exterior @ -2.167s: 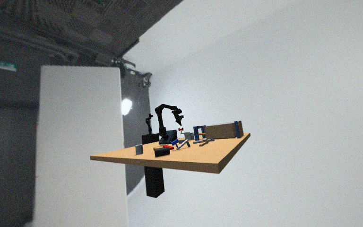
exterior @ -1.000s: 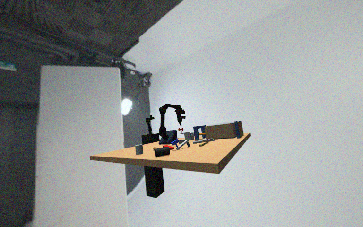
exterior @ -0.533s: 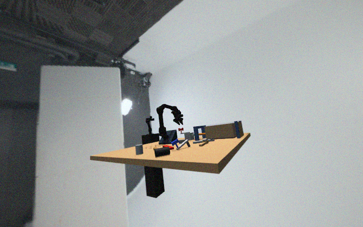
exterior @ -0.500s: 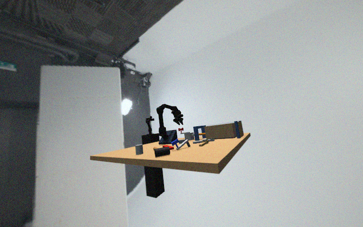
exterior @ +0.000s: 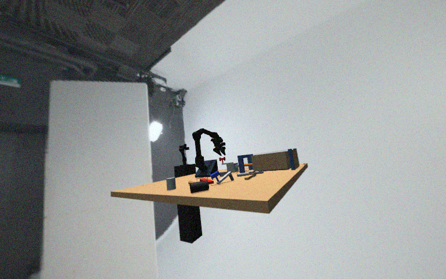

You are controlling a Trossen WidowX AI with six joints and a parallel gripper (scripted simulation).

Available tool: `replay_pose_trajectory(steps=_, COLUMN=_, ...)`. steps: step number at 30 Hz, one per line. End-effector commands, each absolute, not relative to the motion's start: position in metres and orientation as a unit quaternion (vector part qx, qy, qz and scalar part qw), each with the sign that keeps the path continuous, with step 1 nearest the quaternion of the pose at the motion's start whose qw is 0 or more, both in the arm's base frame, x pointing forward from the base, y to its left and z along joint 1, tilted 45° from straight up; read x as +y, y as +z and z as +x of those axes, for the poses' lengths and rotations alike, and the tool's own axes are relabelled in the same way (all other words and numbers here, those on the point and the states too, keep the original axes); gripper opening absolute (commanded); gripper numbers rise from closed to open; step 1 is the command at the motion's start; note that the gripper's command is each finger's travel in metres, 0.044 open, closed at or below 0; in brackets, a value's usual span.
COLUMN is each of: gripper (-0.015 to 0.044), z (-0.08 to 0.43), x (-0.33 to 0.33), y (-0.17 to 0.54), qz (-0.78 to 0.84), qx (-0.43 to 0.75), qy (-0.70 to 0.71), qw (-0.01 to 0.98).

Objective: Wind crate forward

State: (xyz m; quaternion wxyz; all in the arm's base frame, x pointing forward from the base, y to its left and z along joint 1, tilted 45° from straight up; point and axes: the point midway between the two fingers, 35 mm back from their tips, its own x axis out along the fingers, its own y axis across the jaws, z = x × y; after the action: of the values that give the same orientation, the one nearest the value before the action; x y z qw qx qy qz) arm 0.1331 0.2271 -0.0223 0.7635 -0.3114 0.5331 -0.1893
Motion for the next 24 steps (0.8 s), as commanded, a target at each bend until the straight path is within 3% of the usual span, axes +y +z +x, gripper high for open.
replay_pose_trajectory(steps=1, gripper=0.0440, z=0.133, x=0.220, y=-0.027, qz=-0.315, qx=0.531, qy=-0.192, qw=0.762)
replay_pose_trajectory(steps=24, gripper=0.0440, z=0.130, x=0.193, y=-0.053, qz=-0.316, qx=0.532, qy=-0.194, qw=0.762)
